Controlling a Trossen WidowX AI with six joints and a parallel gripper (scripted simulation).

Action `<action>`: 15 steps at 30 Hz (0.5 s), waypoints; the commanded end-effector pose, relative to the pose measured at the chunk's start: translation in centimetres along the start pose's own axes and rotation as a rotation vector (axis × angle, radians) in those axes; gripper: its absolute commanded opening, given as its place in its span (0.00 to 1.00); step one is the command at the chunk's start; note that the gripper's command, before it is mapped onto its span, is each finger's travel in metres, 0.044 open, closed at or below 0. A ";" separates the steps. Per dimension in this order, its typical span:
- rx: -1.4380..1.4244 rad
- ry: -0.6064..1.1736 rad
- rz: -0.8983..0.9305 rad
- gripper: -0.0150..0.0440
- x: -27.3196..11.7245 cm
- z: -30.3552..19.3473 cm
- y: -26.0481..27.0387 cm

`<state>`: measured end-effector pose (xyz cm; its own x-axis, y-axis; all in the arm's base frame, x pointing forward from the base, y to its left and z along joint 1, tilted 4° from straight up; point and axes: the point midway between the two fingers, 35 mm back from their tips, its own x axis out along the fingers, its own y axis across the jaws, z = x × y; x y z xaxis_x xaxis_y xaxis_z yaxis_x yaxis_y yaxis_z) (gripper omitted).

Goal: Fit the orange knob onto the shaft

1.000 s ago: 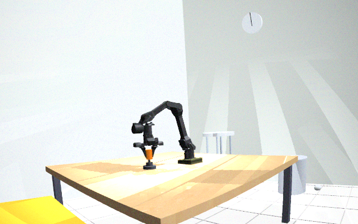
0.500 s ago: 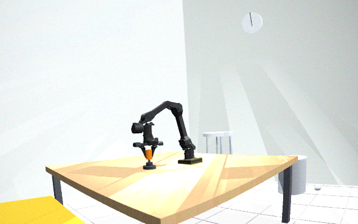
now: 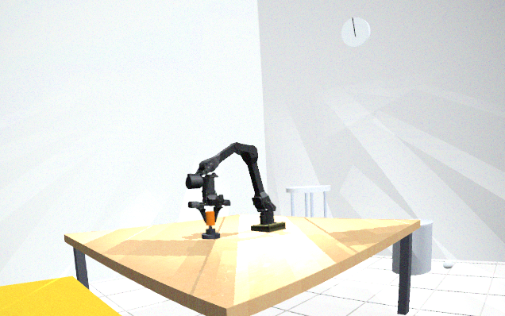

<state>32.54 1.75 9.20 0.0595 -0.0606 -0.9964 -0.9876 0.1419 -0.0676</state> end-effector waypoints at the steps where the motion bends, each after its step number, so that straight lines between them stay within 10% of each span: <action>1: -0.006 -0.003 -0.001 0.25 -0.2 0.0 0.0; 15: -0.216 -0.003 -0.002 0.25 -0.6 0.1 -0.3</action>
<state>32.45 1.74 9.53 0.0525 -0.0612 -0.9967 -0.9986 -0.0134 -0.0518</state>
